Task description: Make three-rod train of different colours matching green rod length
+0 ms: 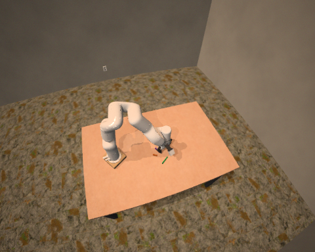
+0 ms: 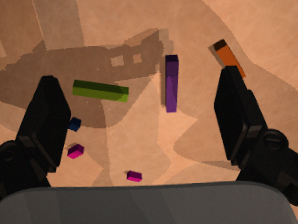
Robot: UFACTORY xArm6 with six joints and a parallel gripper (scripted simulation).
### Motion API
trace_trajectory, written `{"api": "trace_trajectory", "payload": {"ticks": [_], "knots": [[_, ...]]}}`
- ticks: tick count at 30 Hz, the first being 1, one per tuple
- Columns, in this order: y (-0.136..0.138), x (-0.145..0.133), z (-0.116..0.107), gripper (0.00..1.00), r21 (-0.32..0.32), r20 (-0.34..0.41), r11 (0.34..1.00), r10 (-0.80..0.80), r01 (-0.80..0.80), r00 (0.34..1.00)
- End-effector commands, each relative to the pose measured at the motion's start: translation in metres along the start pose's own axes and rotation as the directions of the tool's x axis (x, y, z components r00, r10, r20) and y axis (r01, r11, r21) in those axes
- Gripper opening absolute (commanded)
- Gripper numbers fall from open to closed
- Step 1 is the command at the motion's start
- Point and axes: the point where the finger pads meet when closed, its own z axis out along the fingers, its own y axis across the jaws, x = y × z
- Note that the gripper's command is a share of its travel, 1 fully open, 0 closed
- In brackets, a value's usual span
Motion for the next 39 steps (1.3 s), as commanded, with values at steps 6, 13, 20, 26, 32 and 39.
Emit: {"api": "trace_trajectory", "payload": {"ticks": [6,13,20,26,32,39], "knots": [[0.008,0.023,-0.001,1.00,0.015,0.020,0.971,-0.240,0.240,0.970],[0.016,0.037,0.000,1.00,0.017,0.017,0.923,-0.385,0.385,0.923],[0.016,0.037,0.000,1.00,0.017,0.017,0.923,-0.385,0.385,0.923],[0.016,0.037,0.000,1.00,0.017,0.017,0.923,-0.385,0.385,0.923],[0.016,0.037,0.000,1.00,0.017,0.017,0.923,-0.385,0.385,0.923],[0.016,0.037,0.000,1.00,0.017,0.017,0.923,-0.385,0.385,0.923]]}}
